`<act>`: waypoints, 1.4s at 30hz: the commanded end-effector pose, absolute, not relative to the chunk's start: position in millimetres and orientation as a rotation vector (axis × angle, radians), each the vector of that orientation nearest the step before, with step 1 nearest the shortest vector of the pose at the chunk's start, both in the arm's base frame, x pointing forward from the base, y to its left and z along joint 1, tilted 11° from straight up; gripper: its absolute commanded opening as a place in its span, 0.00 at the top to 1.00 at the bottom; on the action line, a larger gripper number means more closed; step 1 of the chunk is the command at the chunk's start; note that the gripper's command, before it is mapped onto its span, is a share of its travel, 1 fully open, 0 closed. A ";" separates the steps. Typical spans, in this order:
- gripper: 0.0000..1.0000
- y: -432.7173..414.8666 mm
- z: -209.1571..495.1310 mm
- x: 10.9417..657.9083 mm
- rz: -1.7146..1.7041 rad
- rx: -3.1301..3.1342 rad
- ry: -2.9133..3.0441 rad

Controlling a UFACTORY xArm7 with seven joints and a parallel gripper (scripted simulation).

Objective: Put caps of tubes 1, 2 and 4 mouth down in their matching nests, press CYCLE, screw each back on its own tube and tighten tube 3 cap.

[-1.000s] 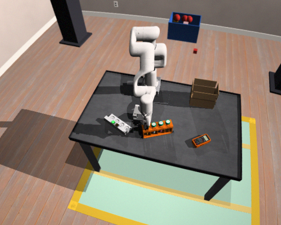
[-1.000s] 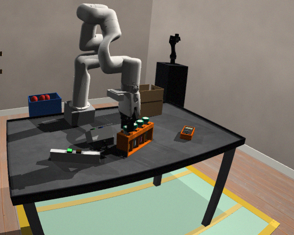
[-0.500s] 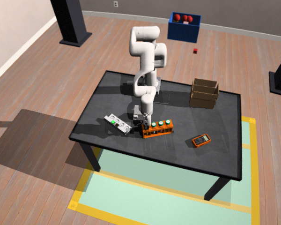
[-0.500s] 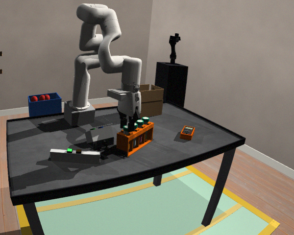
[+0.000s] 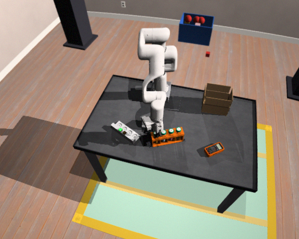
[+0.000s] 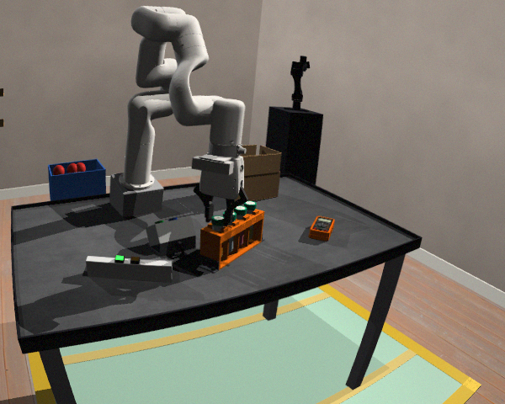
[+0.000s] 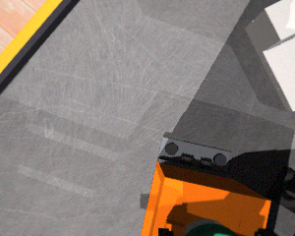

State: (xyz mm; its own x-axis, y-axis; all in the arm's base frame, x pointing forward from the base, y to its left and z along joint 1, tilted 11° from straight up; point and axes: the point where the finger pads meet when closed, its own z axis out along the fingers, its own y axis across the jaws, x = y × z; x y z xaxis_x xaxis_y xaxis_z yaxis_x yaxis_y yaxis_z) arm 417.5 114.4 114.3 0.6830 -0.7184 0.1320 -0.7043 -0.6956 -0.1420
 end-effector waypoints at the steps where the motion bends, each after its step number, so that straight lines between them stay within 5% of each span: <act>1: 0.54 114.7 115.6 418.5 -0.256 -2.900 0.930; 7: 0.54 114.7 115.6 418.5 -0.256 -2.900 0.930; 8: 1.00 114.7 115.6 418.5 -0.256 -2.900 0.930; 22: 1.00 114.7 115.6 418.6 -0.256 -2.900 0.930; 42: 1.00 114.6 114.7 418.8 -0.203 -2.461 1.722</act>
State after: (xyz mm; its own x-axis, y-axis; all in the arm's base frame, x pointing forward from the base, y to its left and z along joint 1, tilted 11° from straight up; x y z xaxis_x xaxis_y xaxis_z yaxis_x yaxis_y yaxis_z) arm 417.8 113.8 114.1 0.4581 -0.8880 0.0407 -0.8711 -0.4576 -0.1784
